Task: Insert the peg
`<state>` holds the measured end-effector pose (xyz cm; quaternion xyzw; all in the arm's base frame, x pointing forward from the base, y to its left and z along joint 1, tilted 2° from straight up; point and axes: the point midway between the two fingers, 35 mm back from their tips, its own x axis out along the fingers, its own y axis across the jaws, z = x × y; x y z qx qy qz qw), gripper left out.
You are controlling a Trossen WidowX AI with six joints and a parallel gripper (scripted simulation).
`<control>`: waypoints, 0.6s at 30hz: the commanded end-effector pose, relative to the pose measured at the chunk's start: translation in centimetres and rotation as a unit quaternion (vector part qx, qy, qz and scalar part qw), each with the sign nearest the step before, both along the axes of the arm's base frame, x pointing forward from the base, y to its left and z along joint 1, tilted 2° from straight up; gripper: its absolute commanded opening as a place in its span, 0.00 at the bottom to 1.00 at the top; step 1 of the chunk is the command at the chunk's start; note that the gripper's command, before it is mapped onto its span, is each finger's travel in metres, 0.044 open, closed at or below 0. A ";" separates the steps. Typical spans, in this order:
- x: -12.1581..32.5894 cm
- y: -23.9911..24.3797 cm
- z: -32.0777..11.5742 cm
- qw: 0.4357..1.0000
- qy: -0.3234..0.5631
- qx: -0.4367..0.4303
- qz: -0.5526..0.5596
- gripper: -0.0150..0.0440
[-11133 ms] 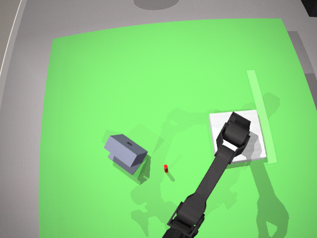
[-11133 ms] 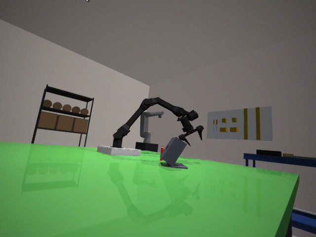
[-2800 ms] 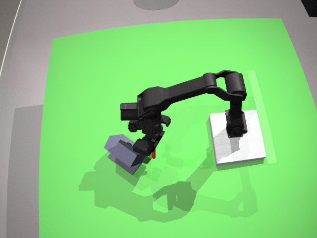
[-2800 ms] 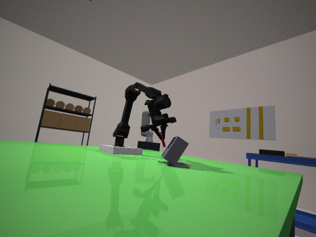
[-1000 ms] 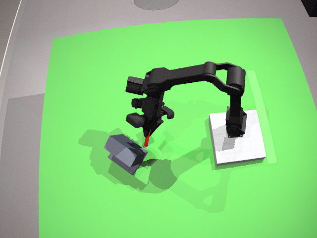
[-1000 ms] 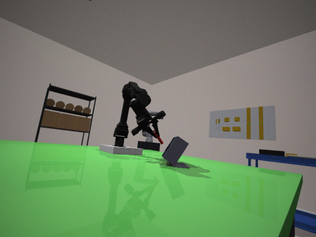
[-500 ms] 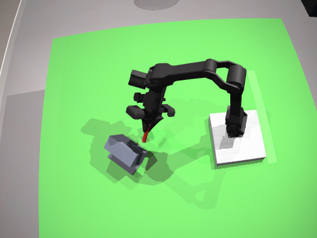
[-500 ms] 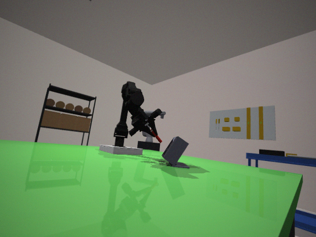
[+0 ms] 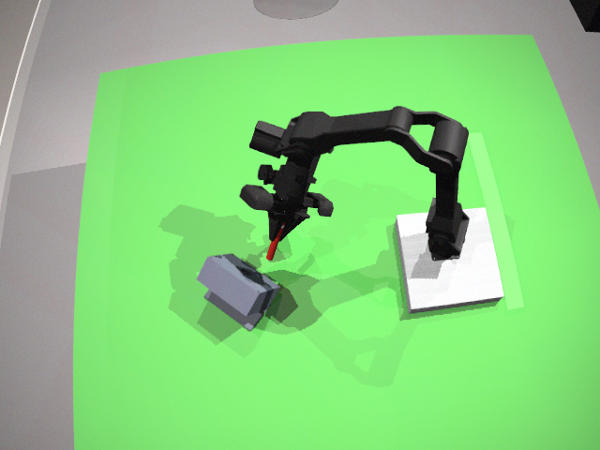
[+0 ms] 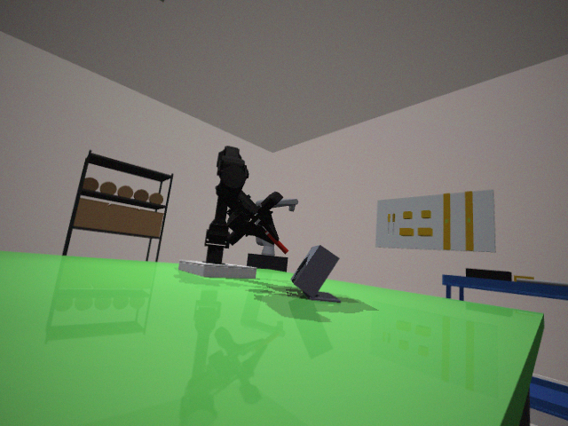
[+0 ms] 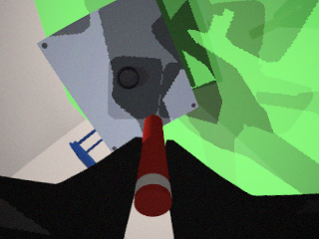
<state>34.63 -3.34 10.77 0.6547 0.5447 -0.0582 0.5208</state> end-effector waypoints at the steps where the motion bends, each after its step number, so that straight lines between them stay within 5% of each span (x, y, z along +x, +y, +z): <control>1: -0.3 -0.3 -0.2 1.000 0.006 0.015 -0.014 0.25; 18: -0.6 -2.4 0.2 0.996 0.002 0.064 -0.069 0.25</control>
